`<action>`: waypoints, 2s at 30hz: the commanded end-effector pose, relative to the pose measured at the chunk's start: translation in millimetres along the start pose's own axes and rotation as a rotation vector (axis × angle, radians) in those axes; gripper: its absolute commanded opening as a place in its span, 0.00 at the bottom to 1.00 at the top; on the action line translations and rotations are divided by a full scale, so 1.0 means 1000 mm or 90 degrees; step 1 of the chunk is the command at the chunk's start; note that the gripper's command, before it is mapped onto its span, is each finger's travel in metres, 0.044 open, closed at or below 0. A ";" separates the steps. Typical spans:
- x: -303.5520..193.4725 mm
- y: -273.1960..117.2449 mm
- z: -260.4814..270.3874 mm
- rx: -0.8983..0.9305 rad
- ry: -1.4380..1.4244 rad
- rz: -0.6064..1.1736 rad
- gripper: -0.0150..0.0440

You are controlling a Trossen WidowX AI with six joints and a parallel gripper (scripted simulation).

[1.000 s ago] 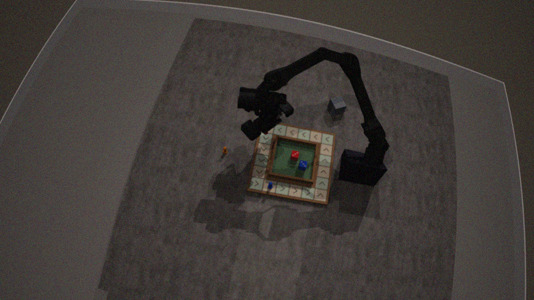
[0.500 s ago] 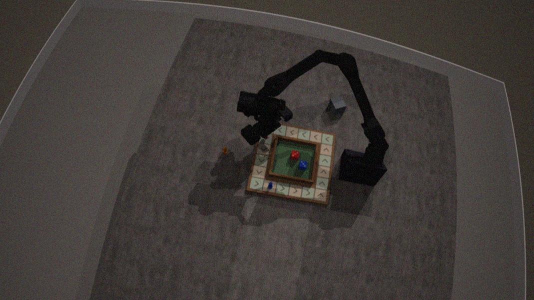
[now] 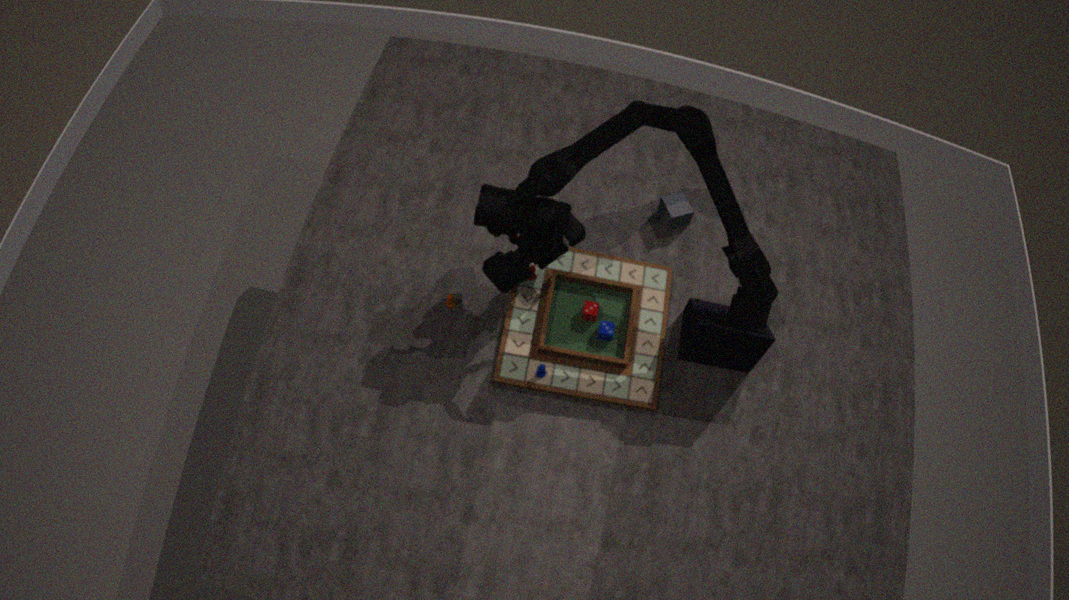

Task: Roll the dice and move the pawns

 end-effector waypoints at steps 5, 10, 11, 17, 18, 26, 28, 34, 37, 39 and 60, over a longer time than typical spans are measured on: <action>0.000 0.000 0.000 0.000 0.001 0.000 0.92; -0.001 -0.044 0.000 -0.003 -0.004 0.001 1.00; -0.001 -0.047 0.000 -0.003 -0.004 0.001 1.00; -0.019 -0.049 0.019 0.002 -0.092 0.004 0.87; -0.033 -0.050 0.031 0.005 -0.154 0.005 0.82; -0.148 -0.055 0.102 0.007 -0.630 0.005 0.59; -0.158 -0.054 0.106 0.005 -0.672 0.004 0.59; -0.158 -0.054 0.107 0.005 -0.672 0.004 0.59; -0.157 -0.047 0.108 0.005 -0.672 0.004 0.59; -0.157 -0.039 0.108 0.004 -0.672 0.004 0.59; -0.157 -0.011 0.109 0.004 -0.672 0.004 0.59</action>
Point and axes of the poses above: the point midway between the two fingers, 35 mm back from their tips, its own y axis out along the fingers, its own z axis across the jaws, x = y × z, the point moved 3 cm from there along -y, back along the fingers
